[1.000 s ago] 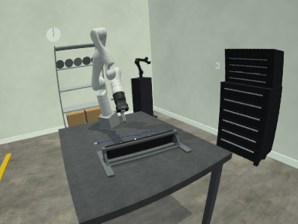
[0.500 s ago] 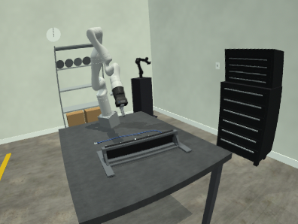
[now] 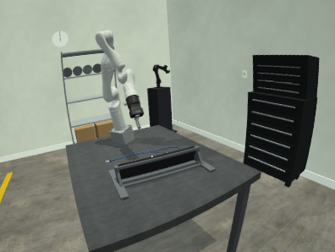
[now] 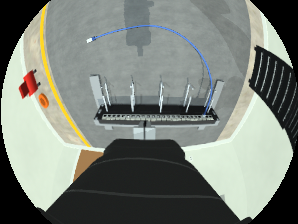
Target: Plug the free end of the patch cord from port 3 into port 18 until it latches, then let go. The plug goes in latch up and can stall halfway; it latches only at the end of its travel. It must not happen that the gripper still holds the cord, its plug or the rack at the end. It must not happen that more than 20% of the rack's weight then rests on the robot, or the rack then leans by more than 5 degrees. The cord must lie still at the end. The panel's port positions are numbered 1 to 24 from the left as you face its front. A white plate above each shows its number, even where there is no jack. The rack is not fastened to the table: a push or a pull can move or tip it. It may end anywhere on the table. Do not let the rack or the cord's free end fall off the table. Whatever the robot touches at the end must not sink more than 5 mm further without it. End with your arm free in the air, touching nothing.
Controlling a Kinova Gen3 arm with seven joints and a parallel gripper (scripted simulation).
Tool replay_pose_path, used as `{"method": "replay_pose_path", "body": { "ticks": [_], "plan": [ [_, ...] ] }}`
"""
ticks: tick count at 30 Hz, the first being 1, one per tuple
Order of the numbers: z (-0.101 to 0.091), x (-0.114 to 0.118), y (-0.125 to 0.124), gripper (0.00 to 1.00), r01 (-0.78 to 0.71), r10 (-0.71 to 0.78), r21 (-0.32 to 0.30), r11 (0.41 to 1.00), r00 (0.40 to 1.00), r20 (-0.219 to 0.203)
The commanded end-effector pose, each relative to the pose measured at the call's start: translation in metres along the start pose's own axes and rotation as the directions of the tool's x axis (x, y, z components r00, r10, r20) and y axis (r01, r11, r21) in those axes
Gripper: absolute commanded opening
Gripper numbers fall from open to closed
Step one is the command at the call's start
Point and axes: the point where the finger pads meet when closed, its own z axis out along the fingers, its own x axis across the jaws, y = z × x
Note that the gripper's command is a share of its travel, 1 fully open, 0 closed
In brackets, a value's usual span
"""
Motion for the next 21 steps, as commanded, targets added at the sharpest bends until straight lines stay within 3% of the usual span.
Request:
{"method": "replay_pose_path", "body": {
  "ticks": [1,21],
  "plan": [
    [-0.001,0.001,0.002,0.00,-0.001,0.001,-0.004,1.000,1.000,-0.003],
    [-0.002,-0.010,0.002,0.00,-0.001,0.001,-0.004,1.000,1.000,-0.003]
  ]
}}
